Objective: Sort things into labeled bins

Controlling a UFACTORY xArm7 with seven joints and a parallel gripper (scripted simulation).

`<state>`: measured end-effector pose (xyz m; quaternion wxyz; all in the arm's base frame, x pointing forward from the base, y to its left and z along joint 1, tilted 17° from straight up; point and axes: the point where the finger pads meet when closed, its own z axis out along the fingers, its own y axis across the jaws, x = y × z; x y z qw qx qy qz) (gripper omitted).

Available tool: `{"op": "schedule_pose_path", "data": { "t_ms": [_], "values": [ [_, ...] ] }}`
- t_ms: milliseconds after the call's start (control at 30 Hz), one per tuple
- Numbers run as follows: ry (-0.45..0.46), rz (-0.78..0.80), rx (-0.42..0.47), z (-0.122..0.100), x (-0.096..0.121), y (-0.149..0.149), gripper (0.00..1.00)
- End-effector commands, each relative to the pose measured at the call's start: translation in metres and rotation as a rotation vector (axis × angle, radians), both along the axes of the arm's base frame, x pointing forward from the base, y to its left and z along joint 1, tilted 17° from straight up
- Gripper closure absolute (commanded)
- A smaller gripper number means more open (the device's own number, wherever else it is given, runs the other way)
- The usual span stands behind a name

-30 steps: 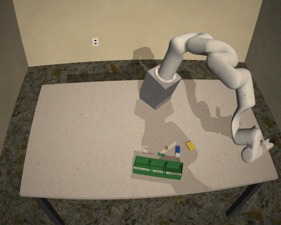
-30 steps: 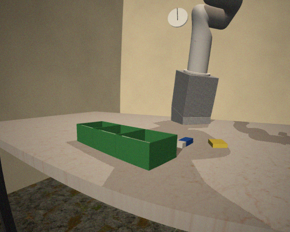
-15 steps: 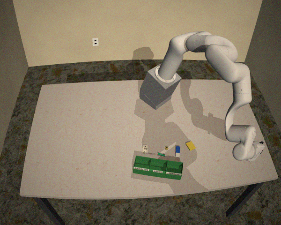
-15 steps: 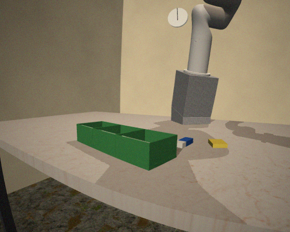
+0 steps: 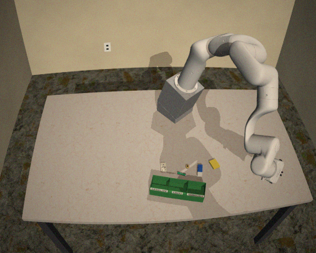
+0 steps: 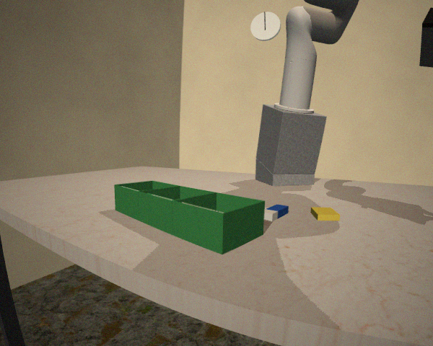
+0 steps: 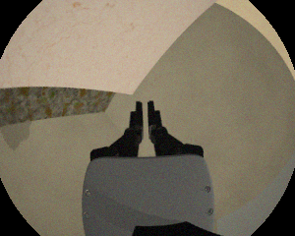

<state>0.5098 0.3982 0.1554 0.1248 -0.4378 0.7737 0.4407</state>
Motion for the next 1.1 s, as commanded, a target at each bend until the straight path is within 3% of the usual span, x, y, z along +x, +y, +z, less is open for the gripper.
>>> {"op": "schedule_pose_path", "data": {
  "t_ms": [0, 133, 200, 367, 533, 633, 700, 867, 1067],
  "values": [
    [-0.086, 0.022, -0.008, -0.002, 0.002, -0.014, 0.93],
    [-0.19, 0.068, -0.032, -0.009, 0.003, -0.038, 0.93],
    [-0.19, 0.068, -0.032, -0.009, 0.003, -0.038, 0.93],
    [-0.334, 0.145, -0.07, -0.018, 0.002, -0.07, 0.93],
    [-0.376, 0.171, -0.082, -0.02, 0.001, -0.079, 0.93],
    [-0.473, 0.236, -0.112, -0.027, -0.002, -0.102, 0.93],
    [-0.473, 0.236, -0.112, -0.027, -0.002, -0.102, 0.93],
    [-0.604, 0.34, -0.155, -0.035, -0.008, -0.134, 0.93],
    [-0.668, 0.396, -0.177, -0.039, -0.012, -0.149, 0.93]
  ]
}}
